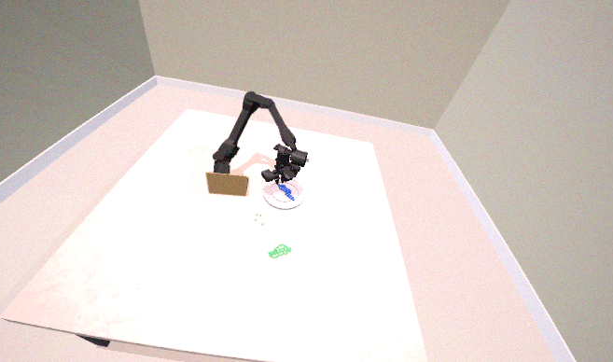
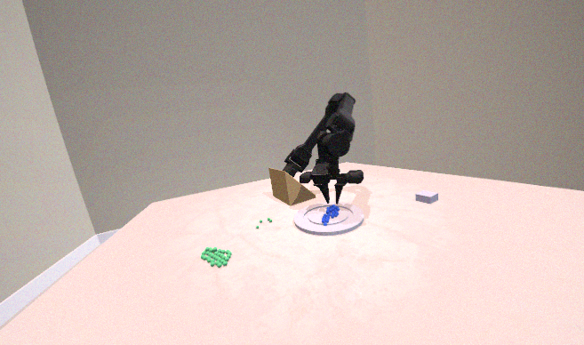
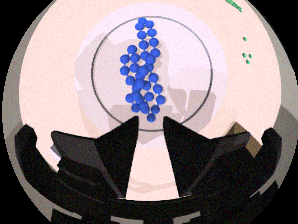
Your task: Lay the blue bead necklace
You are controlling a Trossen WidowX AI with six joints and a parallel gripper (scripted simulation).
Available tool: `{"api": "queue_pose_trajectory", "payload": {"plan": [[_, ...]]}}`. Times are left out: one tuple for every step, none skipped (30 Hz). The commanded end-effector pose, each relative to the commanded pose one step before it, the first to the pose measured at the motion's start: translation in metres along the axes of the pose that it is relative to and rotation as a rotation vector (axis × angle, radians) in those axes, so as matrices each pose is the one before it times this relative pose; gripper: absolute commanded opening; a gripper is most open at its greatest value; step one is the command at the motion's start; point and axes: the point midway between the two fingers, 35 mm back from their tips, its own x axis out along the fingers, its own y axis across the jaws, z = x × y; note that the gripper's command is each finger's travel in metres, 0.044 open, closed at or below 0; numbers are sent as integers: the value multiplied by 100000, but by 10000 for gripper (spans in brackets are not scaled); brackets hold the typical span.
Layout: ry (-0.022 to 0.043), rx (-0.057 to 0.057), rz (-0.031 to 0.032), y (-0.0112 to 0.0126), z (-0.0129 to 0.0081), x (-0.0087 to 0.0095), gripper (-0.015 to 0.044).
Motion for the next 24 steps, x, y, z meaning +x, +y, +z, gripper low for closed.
{"api": "queue_pose_trajectory", "payload": {"plan": [[437, 504, 284, -44, -103, 582, 120], [41, 20, 10, -6, -19, 163, 120], [43, 20, 10, -7, -20, 163, 120], [45, 20, 10, -8, -21, 163, 120], [38, 16, 9, -7, -18, 132, 120], [23, 10, 5, -4, -11, 80, 120], [8, 3, 2, -1, -4, 27, 120], [-277, -462, -352, 30, 51, -236, 94], [0, 0, 0, 0, 0, 0, 67], [0, 0, 0, 0, 0, 0, 41], [0, 0, 0, 0, 0, 0, 15], [0, 0, 0, 0, 0, 0, 0], [0, 0, 0, 0, 0, 0, 0], [0, 0, 0, 0, 0, 0, 0], [0, 0, 0, 0, 0, 0, 0], [0, 0, 0, 0, 0, 0, 0], [0, 0, 0, 0, 0, 0, 0], [0, 0, 0, 0, 0, 0, 0], [0, 0, 0, 0, 0, 0, 0], [0, 0, 0, 0, 0, 0, 0], [0, 0, 0, 0, 0, 0, 0], [0, 0, 0, 0, 0, 0, 0], [0, 0, 0, 0, 0, 0, 0], [0, 0, 0, 0, 0, 0, 0]]}}
